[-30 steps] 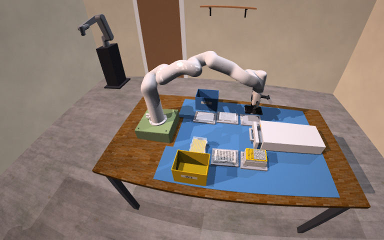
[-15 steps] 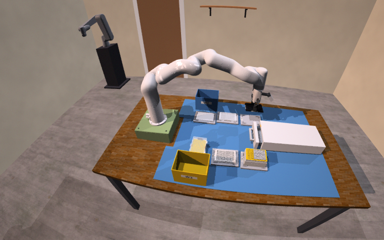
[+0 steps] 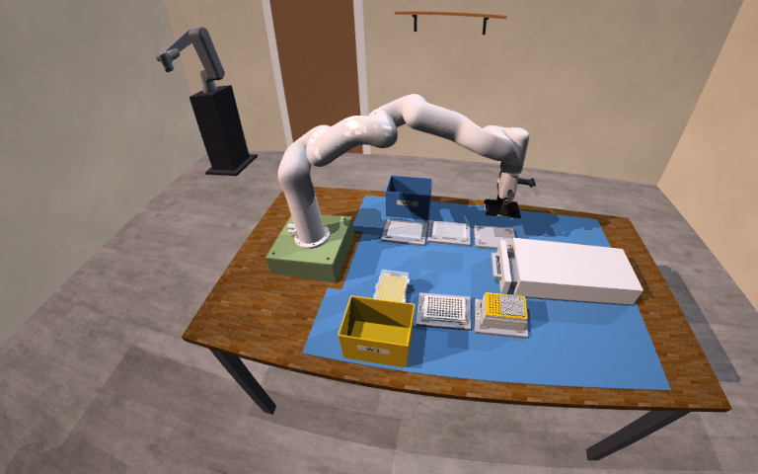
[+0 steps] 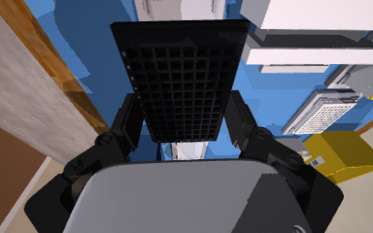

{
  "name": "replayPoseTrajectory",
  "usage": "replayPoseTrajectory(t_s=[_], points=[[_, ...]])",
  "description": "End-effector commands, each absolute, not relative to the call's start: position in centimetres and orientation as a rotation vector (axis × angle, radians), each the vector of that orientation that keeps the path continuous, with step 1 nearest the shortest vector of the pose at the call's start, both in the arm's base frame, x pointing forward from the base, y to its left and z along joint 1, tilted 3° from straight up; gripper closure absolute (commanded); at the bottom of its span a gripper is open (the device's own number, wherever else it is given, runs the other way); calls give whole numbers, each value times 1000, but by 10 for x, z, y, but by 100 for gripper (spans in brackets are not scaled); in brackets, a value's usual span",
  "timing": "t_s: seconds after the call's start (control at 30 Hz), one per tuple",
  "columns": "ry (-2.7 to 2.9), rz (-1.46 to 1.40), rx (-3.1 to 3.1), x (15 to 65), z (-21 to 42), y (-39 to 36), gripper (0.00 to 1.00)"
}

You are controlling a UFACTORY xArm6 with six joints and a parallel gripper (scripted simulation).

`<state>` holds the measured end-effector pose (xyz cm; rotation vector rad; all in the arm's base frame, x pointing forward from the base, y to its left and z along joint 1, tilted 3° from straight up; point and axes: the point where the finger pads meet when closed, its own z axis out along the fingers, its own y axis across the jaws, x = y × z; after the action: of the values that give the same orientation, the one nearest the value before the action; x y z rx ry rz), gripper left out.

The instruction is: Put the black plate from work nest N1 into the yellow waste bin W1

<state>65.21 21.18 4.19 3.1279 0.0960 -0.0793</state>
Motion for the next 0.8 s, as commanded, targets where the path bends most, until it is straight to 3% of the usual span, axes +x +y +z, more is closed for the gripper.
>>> replayPoseTrajectory(t_s=[0.0, 0.77], points=[[96, -70, 3130, 654, 45, 212, 100], [61, -70, 3130, 625, 47, 167, 100]])
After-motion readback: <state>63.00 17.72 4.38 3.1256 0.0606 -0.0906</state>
